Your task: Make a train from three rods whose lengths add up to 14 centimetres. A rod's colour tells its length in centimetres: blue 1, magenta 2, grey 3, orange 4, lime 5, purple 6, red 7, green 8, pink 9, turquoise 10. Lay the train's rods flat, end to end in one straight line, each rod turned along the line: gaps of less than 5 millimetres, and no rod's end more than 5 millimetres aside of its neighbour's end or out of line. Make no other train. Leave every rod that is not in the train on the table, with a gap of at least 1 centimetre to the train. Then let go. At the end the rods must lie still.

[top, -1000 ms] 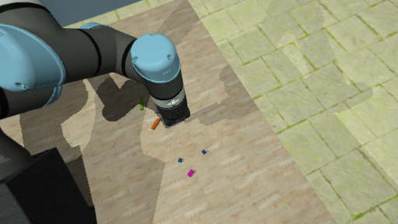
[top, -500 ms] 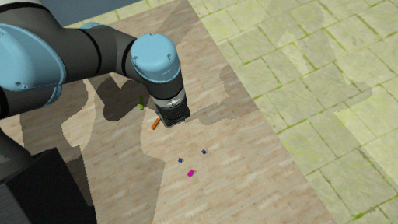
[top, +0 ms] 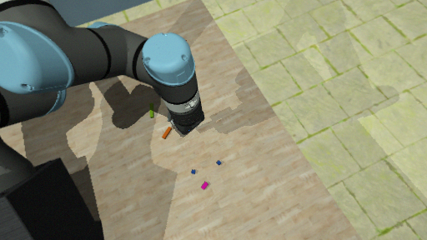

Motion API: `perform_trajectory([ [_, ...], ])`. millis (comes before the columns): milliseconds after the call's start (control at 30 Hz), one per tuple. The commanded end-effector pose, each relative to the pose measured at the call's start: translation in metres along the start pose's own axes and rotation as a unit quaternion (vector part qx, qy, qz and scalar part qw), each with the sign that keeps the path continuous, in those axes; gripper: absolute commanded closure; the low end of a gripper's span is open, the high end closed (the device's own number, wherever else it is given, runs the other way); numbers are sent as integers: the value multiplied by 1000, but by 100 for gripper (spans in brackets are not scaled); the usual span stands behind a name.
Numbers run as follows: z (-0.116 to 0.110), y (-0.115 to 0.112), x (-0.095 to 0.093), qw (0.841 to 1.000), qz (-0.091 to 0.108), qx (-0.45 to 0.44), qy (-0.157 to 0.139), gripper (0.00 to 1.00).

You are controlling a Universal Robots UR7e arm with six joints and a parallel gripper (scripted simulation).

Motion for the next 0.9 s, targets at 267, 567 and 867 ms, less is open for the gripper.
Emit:
perform_trajectory([
  [267, 2, -1, 1, 982, 0, 191, -1, 0],
  [567, 2, -1, 1, 954, 0, 299, -1, 0],
  [867, 1, -1, 1, 917, 0, 400, -1, 0],
])
Point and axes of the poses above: the point where the finger pads meet when closed, its own x axis back along the fingers, its own y axis across the jaws, z = x × y, the point moved 1 cm from there along x, back along the fingers, and after that the axes turned 9 degrees about x, right-handed, at the moved point
